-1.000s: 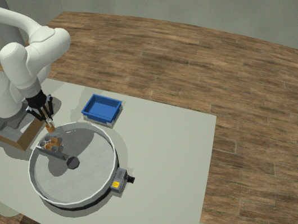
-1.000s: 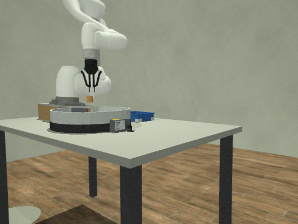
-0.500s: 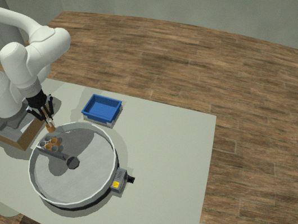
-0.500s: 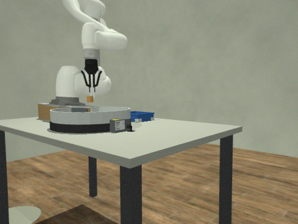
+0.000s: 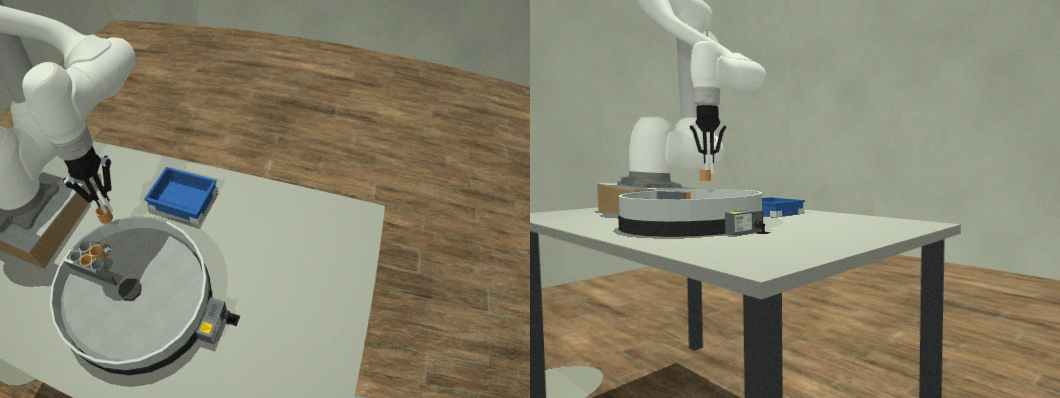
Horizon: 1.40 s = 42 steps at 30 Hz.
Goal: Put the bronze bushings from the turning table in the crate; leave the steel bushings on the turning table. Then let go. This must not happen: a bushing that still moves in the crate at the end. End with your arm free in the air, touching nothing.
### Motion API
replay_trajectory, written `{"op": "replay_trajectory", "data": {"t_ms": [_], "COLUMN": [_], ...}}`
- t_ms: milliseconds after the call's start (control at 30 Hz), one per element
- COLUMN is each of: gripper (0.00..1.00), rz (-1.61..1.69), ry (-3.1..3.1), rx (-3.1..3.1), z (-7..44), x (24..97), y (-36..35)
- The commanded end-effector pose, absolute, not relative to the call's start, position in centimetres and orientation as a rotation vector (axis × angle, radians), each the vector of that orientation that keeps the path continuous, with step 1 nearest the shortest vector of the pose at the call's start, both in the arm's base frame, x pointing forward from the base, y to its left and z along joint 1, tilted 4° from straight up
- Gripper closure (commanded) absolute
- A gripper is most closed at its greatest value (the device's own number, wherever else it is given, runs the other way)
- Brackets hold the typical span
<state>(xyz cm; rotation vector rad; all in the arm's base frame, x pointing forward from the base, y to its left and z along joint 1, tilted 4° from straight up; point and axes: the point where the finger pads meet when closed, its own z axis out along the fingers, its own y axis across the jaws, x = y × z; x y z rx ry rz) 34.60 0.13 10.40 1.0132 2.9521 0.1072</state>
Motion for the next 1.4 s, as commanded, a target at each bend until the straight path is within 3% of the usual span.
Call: {"op": "replay_trajectory", "data": {"t_ms": [0,733,1367], "gripper": [1.0,1.0,1.0], "rz": [0.097,0.097,0.097], "ry": [2.946,2.946,2.946], "rx": [1.016,1.016,1.016], "z": [10.7,11.9,12.1], "x": [37.1,46.5,48.1], "y": [3.3,18.3,20.7]}}
